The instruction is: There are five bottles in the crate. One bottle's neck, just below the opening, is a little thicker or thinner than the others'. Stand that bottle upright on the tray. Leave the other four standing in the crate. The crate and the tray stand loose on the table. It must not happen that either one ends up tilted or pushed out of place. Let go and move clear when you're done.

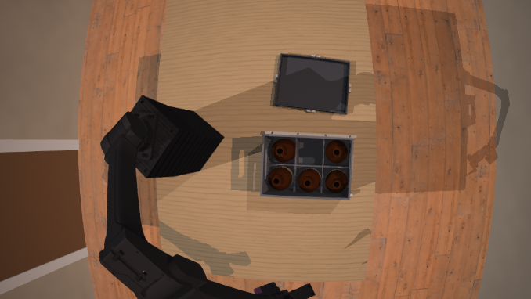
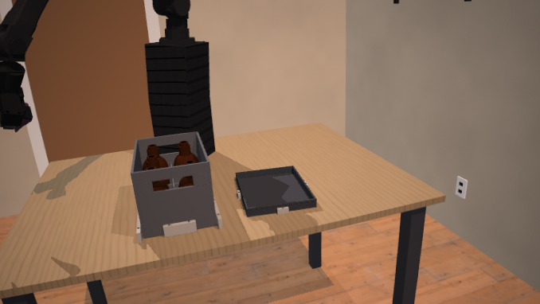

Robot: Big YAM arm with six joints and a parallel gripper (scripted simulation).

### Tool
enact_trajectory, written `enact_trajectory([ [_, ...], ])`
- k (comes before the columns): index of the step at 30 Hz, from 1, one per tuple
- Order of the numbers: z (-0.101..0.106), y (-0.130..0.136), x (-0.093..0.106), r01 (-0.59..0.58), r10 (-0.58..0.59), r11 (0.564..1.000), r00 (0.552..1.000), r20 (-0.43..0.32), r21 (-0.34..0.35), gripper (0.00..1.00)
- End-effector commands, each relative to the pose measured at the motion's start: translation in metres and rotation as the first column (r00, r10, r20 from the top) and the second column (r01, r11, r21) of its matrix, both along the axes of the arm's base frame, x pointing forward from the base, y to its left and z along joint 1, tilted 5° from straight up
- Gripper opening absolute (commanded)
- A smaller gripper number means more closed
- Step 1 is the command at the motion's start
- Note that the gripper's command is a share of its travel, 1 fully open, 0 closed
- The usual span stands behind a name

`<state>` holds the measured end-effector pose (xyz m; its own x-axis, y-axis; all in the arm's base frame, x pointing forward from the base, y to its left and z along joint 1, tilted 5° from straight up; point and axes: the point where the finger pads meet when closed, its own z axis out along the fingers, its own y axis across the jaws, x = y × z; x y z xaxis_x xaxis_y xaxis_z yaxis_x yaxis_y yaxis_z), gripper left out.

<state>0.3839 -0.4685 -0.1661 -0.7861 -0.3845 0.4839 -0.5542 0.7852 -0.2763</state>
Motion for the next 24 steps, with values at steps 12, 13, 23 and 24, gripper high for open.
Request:
enact_trajectory([
  [12, 0.006, -0.003, 0.003, 0.001, -0.001, 1.000, 1.000, 0.009, -0.009, 1.00],
  [13, 0.006, -0.003, 0.003, 0.001, -0.001, 1.000, 1.000, 0.009, -0.009, 1.00],
  [23, 0.010, 0.058, 0.043, -0.073, 0.067, 0.996, 0.992, 0.110, 0.050, 1.00],
  [24, 0.010, 0.058, 0.043, -0.073, 0.067, 0.996, 0.992, 0.110, 0.050, 1.00],
])
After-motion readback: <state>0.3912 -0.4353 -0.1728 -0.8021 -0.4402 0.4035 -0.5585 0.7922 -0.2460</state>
